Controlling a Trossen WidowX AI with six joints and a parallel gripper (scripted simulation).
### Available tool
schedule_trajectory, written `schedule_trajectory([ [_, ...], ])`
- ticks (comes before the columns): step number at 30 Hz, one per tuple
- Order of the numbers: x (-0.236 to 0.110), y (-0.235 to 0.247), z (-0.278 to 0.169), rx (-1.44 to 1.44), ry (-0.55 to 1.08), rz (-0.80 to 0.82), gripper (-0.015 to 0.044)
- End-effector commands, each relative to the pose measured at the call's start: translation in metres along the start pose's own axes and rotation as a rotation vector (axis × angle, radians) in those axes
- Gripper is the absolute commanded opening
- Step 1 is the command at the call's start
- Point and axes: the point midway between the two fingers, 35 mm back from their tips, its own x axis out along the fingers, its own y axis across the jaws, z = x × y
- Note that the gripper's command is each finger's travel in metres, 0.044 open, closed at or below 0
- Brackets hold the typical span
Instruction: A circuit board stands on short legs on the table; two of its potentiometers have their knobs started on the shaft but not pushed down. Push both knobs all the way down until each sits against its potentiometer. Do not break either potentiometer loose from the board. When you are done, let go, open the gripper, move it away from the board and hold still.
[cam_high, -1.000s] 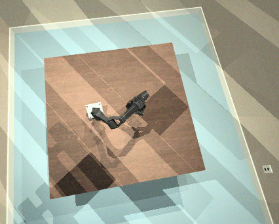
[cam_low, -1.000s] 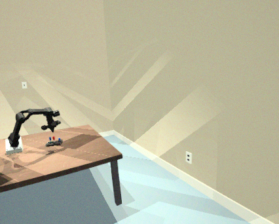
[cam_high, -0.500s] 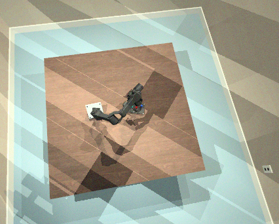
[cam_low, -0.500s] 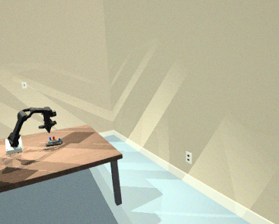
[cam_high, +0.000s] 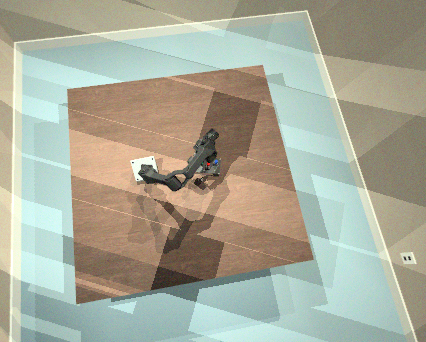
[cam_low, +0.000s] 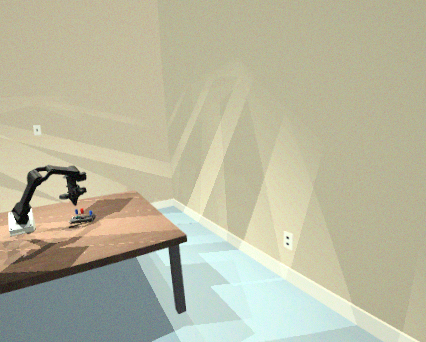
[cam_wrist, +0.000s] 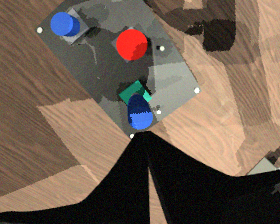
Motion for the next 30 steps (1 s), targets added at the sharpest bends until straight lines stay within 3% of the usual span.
schedule_trajectory([
  [1,0.005,0.000,0.001,-0.005,-0.006,-0.002,0.0000],
  [30,0.023,-0.001,0.001,-0.005,-0.006,-0.003,0.0000],
])
